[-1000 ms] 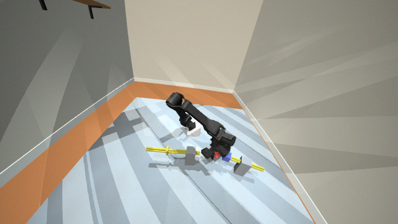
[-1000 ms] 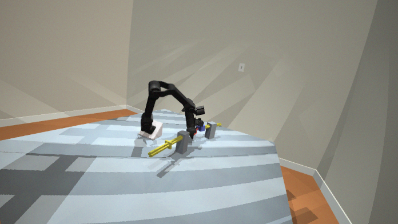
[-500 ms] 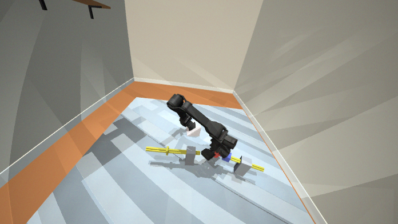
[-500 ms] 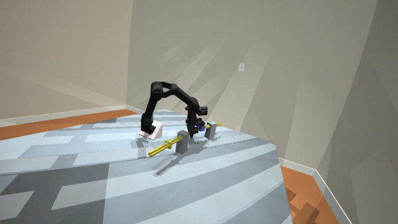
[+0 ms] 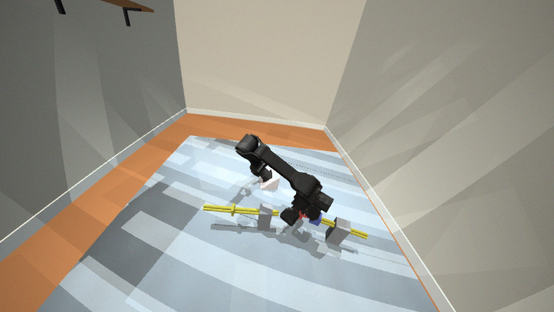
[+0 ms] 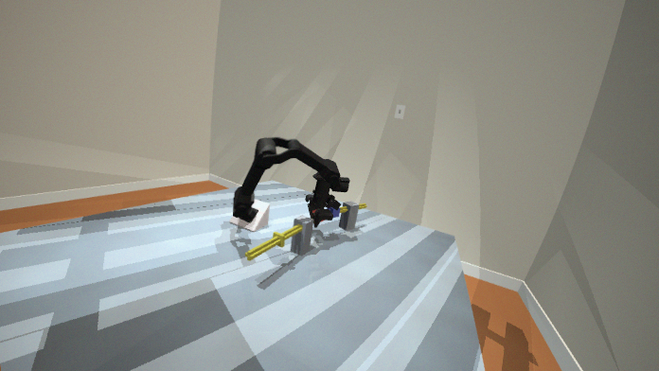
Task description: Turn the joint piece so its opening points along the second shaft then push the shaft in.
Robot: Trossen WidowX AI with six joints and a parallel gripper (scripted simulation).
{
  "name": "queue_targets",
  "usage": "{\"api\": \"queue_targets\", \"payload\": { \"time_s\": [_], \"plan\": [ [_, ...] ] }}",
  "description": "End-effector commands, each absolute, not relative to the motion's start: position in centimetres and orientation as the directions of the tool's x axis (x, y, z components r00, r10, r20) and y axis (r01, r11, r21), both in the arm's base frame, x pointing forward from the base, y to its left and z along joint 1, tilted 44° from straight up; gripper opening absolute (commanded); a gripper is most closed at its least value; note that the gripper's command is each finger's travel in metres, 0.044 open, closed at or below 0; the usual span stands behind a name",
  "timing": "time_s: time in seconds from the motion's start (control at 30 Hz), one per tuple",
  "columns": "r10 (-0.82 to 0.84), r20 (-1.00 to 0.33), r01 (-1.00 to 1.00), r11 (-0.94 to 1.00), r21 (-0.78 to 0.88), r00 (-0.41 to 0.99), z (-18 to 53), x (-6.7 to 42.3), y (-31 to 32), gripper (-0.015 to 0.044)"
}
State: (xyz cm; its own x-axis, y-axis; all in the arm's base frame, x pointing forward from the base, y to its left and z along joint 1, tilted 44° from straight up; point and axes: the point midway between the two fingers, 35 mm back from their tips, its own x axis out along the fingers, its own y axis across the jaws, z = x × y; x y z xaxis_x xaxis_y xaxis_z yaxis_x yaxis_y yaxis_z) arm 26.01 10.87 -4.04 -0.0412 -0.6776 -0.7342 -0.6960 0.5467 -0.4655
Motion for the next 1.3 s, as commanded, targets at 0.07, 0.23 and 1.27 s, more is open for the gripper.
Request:
{"api": "queue_targets", "payload": {
  "time_s": [0.07,0.23,1.27],
  "plan": [
    [-0.715,-0.696,-0.761,0.491,-0.425,-0.072,-3.6,26.3,10.8,0.0],
    [-0.745,-0.661,-0.802,0.447,-0.397,-0.088,-2.9,26.6,10.7,0.0],
    [-0.801,-0.594,-0.853,0.361,-0.377,-0.076,-2.0,27.2,10.8,0.0]
  ]
}}
